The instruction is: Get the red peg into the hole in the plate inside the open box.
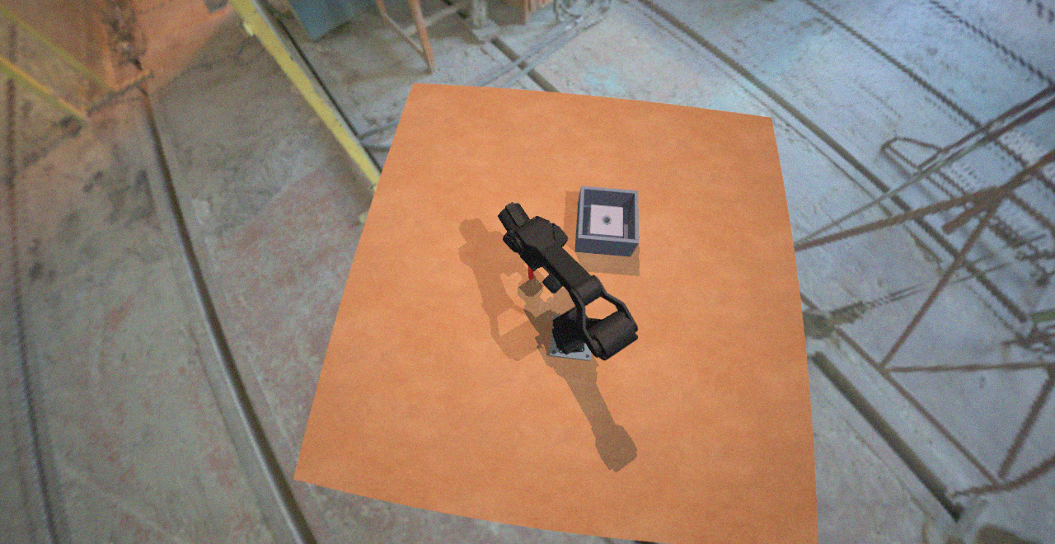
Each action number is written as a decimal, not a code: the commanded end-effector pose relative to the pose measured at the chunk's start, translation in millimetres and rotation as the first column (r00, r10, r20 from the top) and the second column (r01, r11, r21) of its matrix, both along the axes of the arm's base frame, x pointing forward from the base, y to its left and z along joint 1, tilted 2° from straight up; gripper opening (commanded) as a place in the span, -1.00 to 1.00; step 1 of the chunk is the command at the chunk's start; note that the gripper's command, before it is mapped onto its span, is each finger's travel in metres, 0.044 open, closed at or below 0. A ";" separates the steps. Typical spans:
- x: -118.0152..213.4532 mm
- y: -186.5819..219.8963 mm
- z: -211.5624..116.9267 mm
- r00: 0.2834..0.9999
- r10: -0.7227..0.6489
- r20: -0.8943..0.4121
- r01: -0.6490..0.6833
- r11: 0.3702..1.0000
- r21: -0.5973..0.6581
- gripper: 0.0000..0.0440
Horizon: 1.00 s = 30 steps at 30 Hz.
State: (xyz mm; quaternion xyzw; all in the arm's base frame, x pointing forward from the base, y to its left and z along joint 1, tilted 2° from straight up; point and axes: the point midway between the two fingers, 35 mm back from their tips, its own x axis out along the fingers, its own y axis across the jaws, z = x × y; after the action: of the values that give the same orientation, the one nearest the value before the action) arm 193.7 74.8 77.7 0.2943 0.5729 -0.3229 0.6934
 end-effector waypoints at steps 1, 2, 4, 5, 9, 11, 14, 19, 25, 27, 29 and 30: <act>-1.6 4.5 -23.7 0.999 -0.041 0.004 0.040 0.999 0.018 1.00; -1.5 5.3 -28.0 0.999 -0.047 0.008 0.047 0.999 0.022 1.00; -1.4 6.9 -35.9 0.998 -0.059 0.016 0.059 0.998 0.031 1.00; -1.5 7.6 -39.4 0.998 -0.066 0.019 0.065 0.997 0.035 0.99; -3.3 9.1 -51.0 0.995 -0.095 0.020 0.094 0.994 0.051 0.78; -6.3 8.6 -54.9 0.994 -0.111 0.007 0.110 0.992 0.054 0.57; -10.7 7.9 -57.5 0.992 -0.126 -0.018 0.127 0.990 0.061 0.21; -12.3 9.7 -55.9 0.991 -0.129 -0.048 0.132 0.988 0.085 -0.39; -11.0 11.7 -53.3 0.990 -0.122 -0.076 0.131 0.984 0.120 -1.00; -8.6 9.9 -50.0 0.991 -0.114 -0.066 0.121 0.986 0.118 -1.00; -4.7 6.9 -44.0 0.994 -0.100 -0.039 0.103 0.989 0.106 -1.00; -3.3 5.0 -41.0 0.995 -0.093 -0.027 0.095 0.991 0.098 -1.00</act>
State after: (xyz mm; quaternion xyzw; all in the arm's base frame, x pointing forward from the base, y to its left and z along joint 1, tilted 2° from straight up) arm 183.7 83.3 26.9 0.3563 0.5908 -0.3393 0.6394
